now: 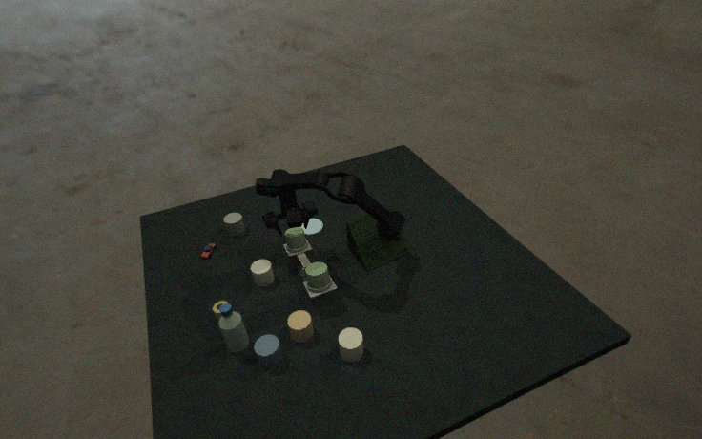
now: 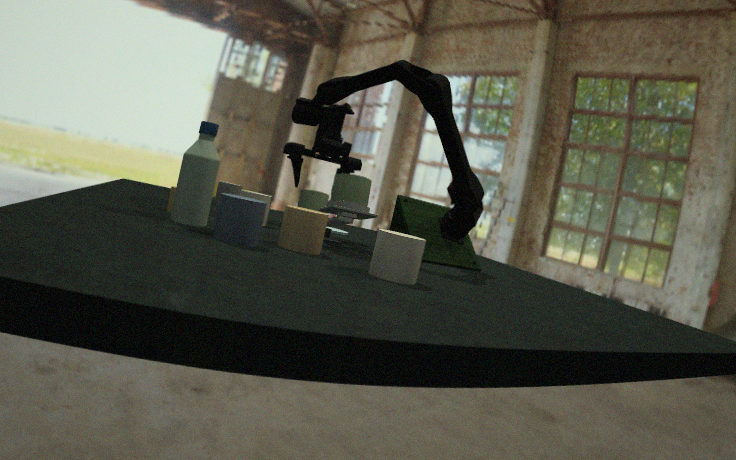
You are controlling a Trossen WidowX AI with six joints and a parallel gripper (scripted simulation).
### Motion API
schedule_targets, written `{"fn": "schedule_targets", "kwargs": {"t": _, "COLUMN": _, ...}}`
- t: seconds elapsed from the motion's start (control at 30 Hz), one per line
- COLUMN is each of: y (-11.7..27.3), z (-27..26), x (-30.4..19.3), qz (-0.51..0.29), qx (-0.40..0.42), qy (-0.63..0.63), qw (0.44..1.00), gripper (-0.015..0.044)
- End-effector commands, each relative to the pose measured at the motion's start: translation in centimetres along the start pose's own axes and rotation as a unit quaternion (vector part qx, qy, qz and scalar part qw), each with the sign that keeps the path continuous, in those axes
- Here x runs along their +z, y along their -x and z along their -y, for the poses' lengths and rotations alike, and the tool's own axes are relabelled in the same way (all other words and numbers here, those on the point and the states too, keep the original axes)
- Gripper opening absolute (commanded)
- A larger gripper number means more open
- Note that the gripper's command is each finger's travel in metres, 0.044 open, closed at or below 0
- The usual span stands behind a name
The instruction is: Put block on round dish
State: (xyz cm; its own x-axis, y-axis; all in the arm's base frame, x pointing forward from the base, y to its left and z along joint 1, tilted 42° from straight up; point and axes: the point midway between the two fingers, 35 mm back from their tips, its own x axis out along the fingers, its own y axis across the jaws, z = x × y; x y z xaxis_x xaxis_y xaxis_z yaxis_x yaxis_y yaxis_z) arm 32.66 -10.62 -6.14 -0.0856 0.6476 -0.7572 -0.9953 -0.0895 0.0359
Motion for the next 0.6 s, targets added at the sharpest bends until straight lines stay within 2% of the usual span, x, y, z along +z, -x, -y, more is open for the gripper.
{"fn": "schedule_targets", "kwargs": {"t": 0.0, "y": -0.8, "z": -0.1, "x": 0.2, "qz": 0.004, "qx": 0.002, "qy": -0.003, "qw": 1.000, "gripper": 0.0440}}
{"fn": "schedule_targets", "kwargs": {"t": 0.57, "y": -3.6, "z": -0.2, "x": 0.2, "qz": 0.005, "qx": 0.002, "qy": -0.003, "qw": 1.000, "gripper": 0.0440}}
